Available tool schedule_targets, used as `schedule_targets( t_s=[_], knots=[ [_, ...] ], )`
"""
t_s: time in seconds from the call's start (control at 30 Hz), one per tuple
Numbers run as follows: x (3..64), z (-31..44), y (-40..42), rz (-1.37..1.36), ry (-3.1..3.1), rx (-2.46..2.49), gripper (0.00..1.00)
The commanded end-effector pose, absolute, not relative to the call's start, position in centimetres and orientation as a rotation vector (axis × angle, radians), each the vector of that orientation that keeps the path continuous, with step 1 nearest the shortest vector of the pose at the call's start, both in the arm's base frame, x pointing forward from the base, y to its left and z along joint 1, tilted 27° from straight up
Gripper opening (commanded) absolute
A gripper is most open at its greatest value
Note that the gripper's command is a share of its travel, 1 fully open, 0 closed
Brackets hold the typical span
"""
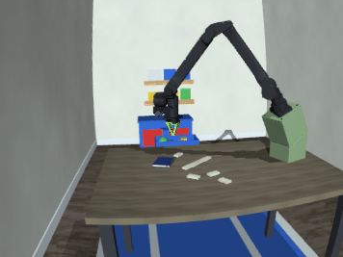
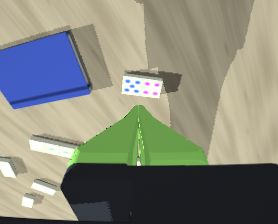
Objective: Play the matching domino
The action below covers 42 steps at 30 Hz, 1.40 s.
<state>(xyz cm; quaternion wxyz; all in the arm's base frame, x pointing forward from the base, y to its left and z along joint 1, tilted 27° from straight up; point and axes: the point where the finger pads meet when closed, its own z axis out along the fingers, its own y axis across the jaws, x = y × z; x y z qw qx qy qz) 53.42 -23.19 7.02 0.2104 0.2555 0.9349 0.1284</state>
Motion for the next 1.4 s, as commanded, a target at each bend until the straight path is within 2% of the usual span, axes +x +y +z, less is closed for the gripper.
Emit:
schedule_targets(
  t_s=[0.0, 0.07, 0.1, 1.2, 1.23, 1.37],
  knots=[
    [53.4, 10.0, -24.5, 0.326, 2.546, 0.688, 0.00],
    [53.4, 10.0, -24.5, 0.326, 2.546, 0.688, 0.00],
    [53.5, 7.6, -23.4, 0.352, 2.589, 0.708, 0.00],
    [53.5, 7.6, -23.4, 0.352, 2.589, 0.707, 0.00],
    [53.4, 7.5, -23.4, 0.364, 2.571, 0.771, 0.42],
    [53.0, 7.0, -23.1, 0.410, 2.488, 1.024, 0.42]
  ],
)
